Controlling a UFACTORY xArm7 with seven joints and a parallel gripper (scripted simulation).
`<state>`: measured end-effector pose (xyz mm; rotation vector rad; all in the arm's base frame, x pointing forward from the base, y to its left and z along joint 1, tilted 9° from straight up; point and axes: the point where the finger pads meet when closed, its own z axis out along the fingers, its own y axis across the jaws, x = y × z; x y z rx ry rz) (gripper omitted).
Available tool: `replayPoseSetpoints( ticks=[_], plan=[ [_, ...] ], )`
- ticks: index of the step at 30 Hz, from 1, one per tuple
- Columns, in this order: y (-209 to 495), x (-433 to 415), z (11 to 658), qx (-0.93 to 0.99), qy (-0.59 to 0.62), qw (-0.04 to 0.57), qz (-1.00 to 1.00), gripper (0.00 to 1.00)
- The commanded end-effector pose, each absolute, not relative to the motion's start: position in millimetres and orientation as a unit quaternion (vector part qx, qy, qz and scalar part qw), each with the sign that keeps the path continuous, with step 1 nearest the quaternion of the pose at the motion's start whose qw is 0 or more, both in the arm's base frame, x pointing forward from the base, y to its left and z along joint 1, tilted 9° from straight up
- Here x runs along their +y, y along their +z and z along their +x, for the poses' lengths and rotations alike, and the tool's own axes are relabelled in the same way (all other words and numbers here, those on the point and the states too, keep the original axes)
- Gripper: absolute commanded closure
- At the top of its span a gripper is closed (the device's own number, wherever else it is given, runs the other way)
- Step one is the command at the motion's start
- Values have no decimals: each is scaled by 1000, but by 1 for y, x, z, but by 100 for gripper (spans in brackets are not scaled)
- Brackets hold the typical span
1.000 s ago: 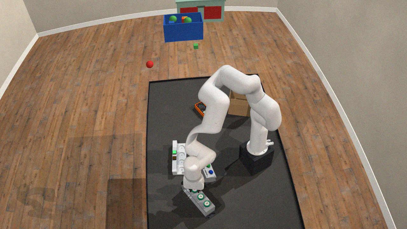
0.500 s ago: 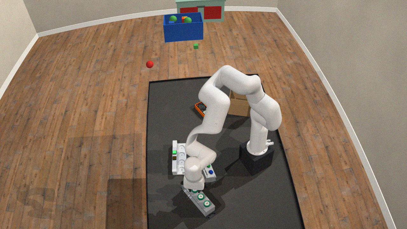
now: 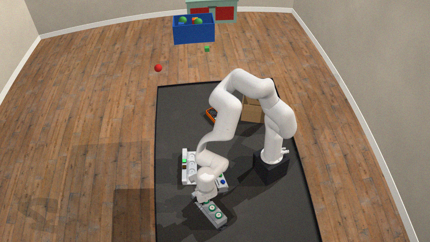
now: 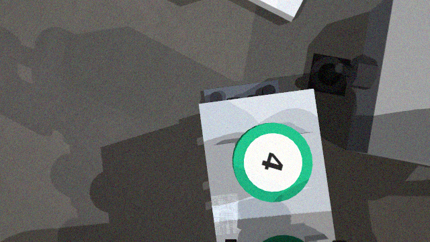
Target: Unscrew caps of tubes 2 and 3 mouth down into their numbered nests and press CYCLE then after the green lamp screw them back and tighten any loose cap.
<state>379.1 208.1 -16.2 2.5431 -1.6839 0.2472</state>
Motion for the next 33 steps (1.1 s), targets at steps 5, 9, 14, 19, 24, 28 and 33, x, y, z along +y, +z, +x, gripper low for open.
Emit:
replayPoseSetpoints(
  ticks=[5, 9, 14, 19, 24, 28, 33],
  plan=[
    [-15, 209, 380, -341, 54, 54, 937, 54],
    [-15, 209, 380, -250, 48, 59, 965, 54],
    [-15, 209, 380, -152, 41, 63, 985, 54],
    [-15, 209, 380, -121, 39, 64, 990, 54],
    [-15, 209, 380, -121, 39, 64, 990, 100],
    [-15, 209, 380, -121, 39, 64, 990, 100],
    [-15, 209, 380, -121, 39, 64, 990, 100]
  ],
)
